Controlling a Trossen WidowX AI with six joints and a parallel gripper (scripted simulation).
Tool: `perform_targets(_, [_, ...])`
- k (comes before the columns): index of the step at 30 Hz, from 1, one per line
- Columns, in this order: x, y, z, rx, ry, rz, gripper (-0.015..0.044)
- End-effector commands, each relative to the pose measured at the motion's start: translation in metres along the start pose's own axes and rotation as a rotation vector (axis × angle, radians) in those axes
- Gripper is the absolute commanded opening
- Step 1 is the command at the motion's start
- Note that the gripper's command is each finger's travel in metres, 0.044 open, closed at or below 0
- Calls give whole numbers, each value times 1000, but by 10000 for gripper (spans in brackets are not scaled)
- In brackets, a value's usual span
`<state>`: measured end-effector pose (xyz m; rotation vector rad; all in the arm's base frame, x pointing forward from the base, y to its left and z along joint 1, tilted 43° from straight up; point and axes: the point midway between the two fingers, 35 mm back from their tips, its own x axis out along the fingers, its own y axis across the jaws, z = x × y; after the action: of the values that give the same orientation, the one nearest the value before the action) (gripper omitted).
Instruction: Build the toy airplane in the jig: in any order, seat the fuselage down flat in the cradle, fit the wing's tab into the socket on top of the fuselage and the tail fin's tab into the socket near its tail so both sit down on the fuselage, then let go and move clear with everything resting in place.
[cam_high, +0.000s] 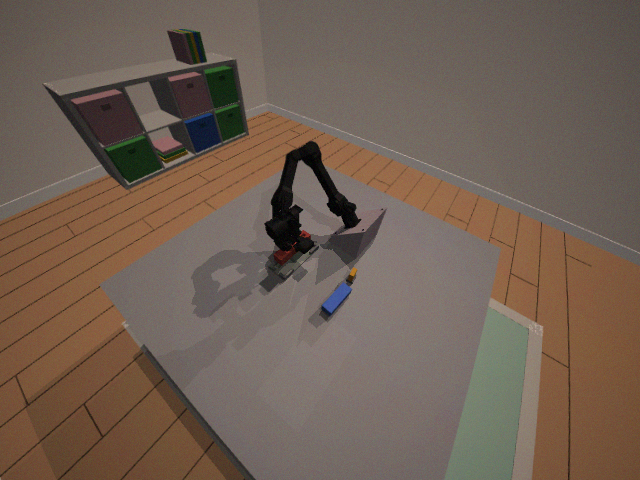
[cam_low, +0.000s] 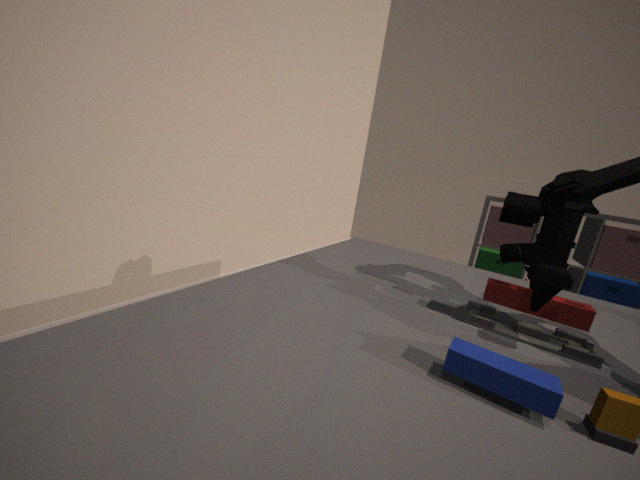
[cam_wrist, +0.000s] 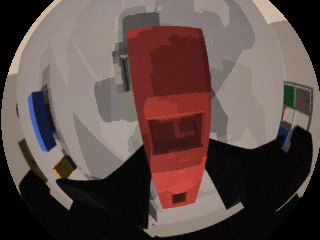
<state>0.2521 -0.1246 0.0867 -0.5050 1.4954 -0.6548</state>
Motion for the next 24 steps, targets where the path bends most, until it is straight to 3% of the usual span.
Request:
perform_targets(1, [8,1,-2,-12,5,-4,195])
perform_targets(24, [25,0,-2,-4,3,-3,181])
